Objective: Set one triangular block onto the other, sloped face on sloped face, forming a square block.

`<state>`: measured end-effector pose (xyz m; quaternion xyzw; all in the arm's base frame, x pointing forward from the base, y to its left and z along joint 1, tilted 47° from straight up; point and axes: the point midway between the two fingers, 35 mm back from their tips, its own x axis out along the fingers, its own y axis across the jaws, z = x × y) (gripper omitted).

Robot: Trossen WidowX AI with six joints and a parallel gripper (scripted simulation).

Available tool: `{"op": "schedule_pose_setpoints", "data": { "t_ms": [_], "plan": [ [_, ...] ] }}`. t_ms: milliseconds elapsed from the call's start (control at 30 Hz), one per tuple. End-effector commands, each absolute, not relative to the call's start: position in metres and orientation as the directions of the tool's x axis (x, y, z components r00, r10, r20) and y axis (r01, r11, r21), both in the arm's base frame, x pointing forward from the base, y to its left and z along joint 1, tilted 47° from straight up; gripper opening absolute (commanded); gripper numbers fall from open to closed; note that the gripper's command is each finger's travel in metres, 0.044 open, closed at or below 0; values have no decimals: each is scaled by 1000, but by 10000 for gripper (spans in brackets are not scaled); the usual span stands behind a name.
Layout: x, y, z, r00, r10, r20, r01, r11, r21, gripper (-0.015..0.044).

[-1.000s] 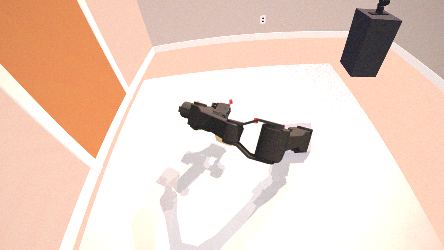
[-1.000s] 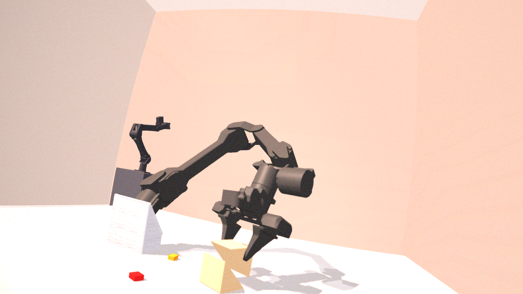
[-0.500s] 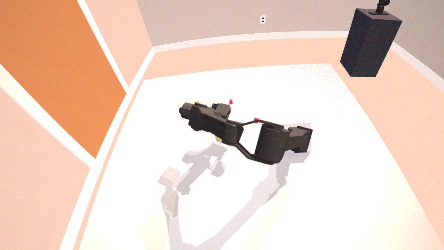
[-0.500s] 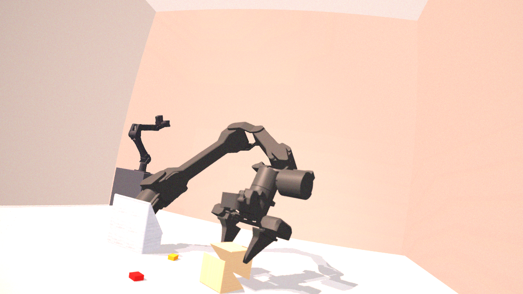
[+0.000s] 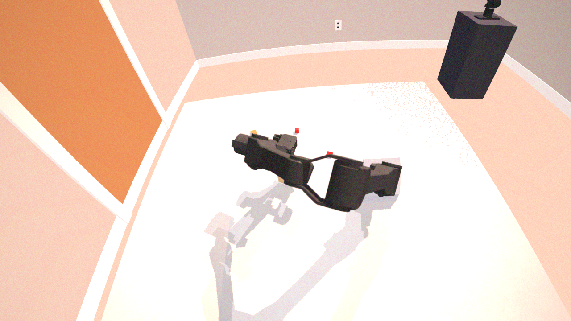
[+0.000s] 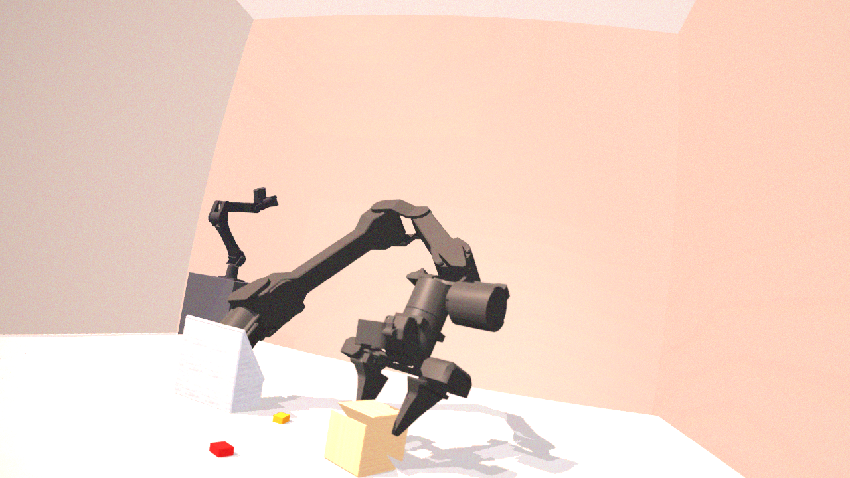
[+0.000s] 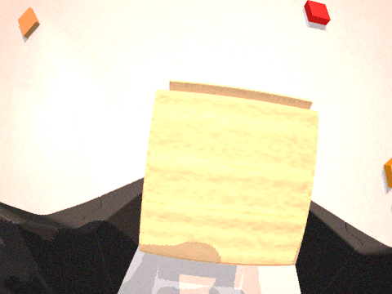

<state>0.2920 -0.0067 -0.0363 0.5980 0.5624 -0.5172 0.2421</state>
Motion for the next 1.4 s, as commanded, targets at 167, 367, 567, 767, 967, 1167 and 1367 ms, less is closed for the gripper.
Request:
{"op": "schedule_pose_setpoints", "data": {
  "t_ms": [167,367,567,767,967,1167,1367],
  "plan": [
    [289,-4,-43,-172,426,-888,920,-253,-299,0],
    [289,-3,-44,-172,426,-888,920,-253,-299,0],
    [289,-3,-44,-172,426,-888,920,-253,-299,0],
    [288,-3,-45,-174,427,-887,919,-253,-302,0],
    [288,-3,-45,-175,427,-887,919,-253,-303,0],
    [288,-3,-45,-175,427,-887,919,-253,-303,0],
    [288,-3,-46,-175,427,-887,919,-253,-303,0]
  ]
}}
